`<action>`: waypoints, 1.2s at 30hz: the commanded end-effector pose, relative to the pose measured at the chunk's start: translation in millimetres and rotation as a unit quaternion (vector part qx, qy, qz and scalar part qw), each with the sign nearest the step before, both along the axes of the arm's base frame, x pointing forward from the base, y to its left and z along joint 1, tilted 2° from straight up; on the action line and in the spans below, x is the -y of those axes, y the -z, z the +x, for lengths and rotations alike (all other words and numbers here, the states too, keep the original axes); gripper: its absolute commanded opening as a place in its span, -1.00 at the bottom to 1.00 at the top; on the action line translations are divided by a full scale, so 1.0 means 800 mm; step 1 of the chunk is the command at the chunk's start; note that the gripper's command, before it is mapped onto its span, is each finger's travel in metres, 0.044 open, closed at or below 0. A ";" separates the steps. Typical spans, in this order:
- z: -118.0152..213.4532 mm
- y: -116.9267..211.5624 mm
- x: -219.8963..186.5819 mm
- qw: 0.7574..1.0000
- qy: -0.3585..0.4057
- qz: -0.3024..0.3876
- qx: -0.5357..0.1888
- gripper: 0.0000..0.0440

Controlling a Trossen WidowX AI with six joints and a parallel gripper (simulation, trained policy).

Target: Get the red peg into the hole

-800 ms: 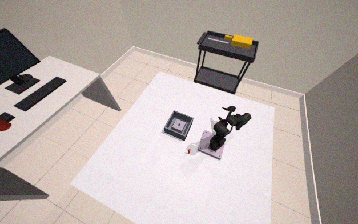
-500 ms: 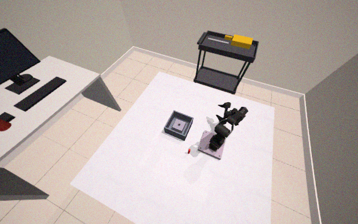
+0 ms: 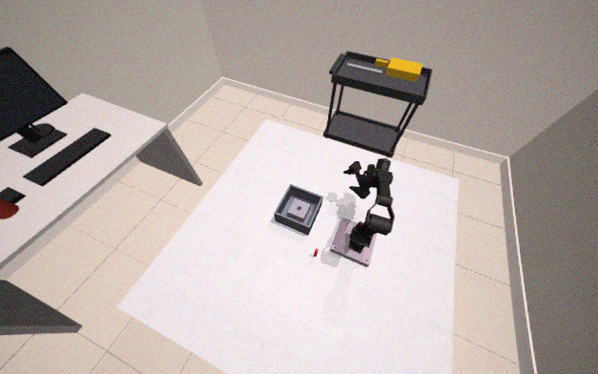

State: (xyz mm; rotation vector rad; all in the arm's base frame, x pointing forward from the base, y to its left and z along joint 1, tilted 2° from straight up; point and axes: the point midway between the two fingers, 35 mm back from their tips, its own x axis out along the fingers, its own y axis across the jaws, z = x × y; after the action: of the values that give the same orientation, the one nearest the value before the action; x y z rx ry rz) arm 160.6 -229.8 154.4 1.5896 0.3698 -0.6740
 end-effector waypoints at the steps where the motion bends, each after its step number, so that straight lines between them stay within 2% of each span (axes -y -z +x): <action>1: 0.019 -0.004 -0.011 0.999 -0.035 -0.018 -0.025 1.00; 9: 0.067 -0.013 -0.055 0.987 -0.125 -0.053 -0.085 1.00; 19: 0.108 -0.021 -0.129 0.960 -0.224 -0.082 -0.147 1.00; 27: 0.118 -0.022 -0.197 0.932 -0.290 -0.088 -0.198 1.00; 36: 0.106 -0.016 -0.269 0.898 -0.343 -0.085 -0.261 1.00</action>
State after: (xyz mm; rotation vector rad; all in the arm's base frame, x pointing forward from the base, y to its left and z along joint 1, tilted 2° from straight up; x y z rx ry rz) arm 248.6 -25.0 168.4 1.0016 1.1429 -0.5343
